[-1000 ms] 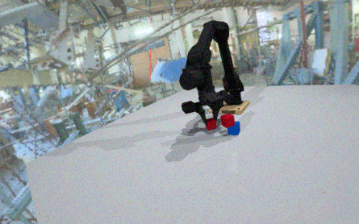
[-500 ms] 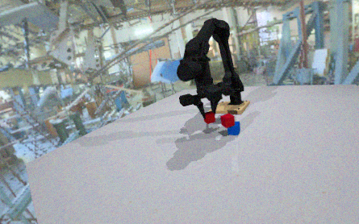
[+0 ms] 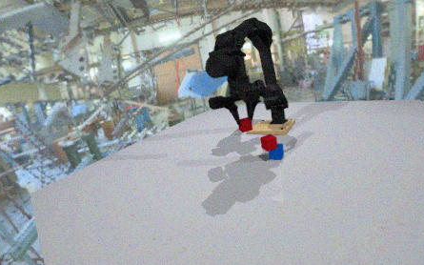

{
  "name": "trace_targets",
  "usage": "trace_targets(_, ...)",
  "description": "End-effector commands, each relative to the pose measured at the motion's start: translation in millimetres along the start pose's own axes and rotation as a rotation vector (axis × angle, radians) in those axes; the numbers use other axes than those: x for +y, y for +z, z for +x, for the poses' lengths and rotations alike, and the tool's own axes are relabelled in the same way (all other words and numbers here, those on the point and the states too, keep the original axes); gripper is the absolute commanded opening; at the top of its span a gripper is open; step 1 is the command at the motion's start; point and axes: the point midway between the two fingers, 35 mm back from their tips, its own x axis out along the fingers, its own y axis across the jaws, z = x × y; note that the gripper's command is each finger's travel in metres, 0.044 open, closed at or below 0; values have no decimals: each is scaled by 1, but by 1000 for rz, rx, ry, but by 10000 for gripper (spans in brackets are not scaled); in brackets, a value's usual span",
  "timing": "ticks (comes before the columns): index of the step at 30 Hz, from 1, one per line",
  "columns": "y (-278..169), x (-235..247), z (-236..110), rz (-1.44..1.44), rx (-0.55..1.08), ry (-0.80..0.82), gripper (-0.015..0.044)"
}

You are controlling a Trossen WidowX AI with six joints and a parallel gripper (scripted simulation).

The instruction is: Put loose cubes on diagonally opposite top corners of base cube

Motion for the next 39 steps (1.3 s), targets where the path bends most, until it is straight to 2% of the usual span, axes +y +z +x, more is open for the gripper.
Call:
trace_targets(1, -1, 1, -13, 5, 1, -3, 105)
trace_targets(11, -2, 4, -33, 23, 1, -3, 105)
trace_targets(39, 45, 36, -28, 805, -4, 1, 105)
